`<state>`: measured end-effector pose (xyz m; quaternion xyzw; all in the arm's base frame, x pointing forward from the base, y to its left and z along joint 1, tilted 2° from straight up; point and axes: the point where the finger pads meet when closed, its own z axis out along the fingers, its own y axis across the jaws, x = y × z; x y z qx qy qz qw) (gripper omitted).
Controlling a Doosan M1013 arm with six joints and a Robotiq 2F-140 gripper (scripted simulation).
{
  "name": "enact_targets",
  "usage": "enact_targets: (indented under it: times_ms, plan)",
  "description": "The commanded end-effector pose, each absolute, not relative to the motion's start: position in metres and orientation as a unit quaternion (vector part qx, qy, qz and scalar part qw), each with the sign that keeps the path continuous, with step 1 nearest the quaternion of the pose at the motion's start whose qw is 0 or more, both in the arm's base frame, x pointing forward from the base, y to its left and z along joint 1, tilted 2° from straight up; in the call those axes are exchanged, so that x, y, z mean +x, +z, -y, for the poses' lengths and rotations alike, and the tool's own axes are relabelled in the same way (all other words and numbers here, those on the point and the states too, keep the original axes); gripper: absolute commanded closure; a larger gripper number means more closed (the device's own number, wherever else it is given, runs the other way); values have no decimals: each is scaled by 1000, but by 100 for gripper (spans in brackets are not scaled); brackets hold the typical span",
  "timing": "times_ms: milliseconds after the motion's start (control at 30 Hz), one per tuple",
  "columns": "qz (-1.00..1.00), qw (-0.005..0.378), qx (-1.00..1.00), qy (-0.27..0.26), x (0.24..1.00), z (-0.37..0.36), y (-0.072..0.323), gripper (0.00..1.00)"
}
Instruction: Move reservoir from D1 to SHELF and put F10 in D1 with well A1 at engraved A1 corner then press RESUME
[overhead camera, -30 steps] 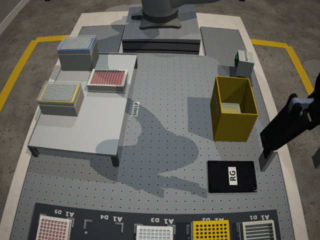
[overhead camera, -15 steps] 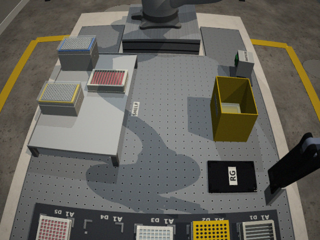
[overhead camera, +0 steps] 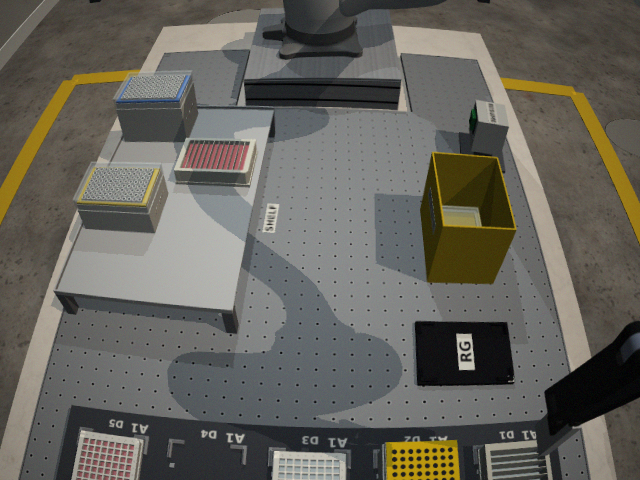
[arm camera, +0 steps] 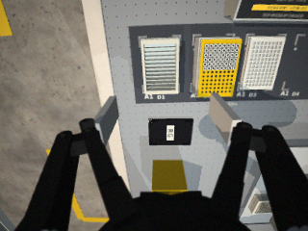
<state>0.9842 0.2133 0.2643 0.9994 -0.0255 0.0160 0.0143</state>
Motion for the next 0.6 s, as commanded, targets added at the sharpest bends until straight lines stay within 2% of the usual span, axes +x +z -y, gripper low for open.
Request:
enact_targets:
  times_ms: [0, 567]
  plan:
    - [26, 14, 999, 16, 984, -213, 264, 23]
    - [26, 14, 999, 16, 985, -213, 244, 23]
